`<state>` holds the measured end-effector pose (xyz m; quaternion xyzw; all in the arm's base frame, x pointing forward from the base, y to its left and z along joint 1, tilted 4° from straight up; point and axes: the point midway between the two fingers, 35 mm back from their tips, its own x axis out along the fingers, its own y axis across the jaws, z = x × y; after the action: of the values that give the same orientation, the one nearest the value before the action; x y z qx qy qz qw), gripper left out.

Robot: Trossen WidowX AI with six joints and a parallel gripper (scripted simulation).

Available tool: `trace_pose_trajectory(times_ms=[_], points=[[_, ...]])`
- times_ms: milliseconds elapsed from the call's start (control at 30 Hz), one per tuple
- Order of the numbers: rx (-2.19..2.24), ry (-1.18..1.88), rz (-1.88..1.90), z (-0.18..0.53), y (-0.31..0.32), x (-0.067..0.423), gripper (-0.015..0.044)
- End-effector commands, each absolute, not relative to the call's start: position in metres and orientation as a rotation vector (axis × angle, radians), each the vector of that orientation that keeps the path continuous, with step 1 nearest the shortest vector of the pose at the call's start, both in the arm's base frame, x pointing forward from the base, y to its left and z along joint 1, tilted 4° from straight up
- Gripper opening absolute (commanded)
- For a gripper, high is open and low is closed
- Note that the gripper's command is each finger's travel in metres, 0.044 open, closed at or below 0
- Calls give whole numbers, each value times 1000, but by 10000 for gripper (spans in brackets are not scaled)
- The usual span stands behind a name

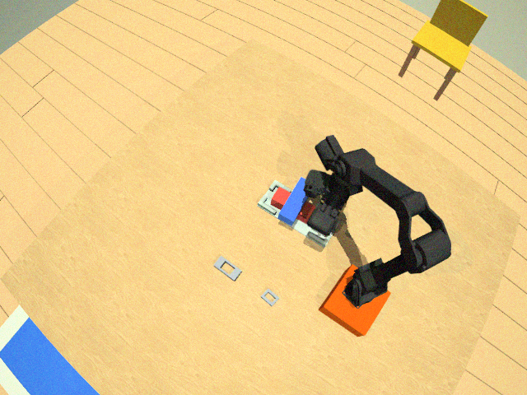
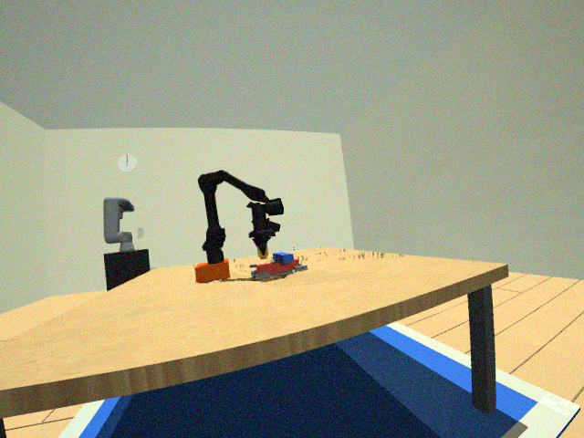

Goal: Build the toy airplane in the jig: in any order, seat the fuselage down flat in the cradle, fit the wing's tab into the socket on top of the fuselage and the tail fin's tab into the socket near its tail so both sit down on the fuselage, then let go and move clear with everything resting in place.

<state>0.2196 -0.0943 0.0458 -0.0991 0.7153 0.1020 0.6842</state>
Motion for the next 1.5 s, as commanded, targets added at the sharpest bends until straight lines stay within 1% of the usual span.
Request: trace_pose_trajectory(times_ms=[0, 533, 700, 733, 867, 1200, 1400, 1467], points=[[-229, 1605, 229, 40, -95, 219, 65], [-229, 1605, 229, 19, -95, 217, 65], [-221, 1605, 230, 20, -94, 217, 31], [-221, 1605, 230, 20, -94, 217, 5], [-221, 1605, 230, 20, -94, 217, 0], [-221, 1605, 230, 20, -94, 217, 260], [-221, 1605, 230, 22, -94, 218, 260], [-223, 1605, 229, 42, -95, 221, 260]])
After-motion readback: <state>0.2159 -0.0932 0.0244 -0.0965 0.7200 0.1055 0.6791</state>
